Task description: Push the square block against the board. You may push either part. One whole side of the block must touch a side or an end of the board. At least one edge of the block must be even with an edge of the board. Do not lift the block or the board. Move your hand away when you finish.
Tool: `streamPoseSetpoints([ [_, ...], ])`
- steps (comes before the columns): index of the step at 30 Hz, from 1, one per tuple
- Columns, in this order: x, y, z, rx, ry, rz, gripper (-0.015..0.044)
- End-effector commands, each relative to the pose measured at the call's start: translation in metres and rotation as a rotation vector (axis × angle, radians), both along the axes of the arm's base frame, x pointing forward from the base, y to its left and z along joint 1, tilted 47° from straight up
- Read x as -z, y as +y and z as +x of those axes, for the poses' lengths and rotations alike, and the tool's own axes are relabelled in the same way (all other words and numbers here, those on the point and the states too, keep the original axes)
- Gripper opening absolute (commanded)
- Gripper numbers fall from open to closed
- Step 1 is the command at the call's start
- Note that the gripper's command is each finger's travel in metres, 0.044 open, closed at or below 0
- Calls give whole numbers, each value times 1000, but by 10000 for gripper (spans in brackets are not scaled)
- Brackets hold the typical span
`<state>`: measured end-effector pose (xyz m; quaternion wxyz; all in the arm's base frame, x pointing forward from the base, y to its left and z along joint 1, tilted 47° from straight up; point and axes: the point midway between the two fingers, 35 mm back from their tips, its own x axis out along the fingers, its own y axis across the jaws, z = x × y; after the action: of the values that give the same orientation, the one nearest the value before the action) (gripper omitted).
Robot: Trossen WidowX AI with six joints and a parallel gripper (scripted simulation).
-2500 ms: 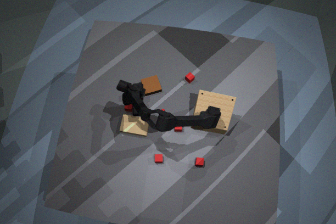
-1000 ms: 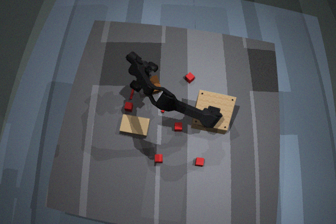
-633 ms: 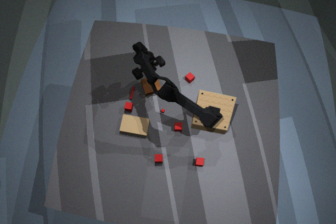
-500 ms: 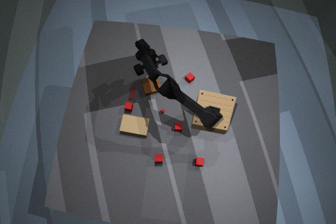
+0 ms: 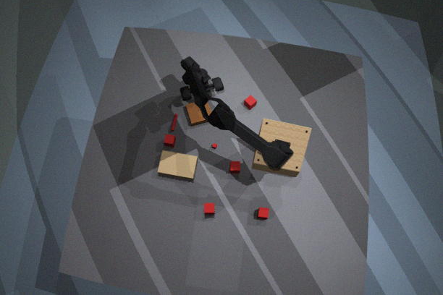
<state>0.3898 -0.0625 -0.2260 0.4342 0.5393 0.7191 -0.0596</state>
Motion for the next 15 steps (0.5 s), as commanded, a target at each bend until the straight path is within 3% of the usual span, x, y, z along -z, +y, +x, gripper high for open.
streamPoseSetpoints([
  [1,-1,-5,0,22,-5,1,0],
  [15,-13,6,-8,22,-4,1,0],
])
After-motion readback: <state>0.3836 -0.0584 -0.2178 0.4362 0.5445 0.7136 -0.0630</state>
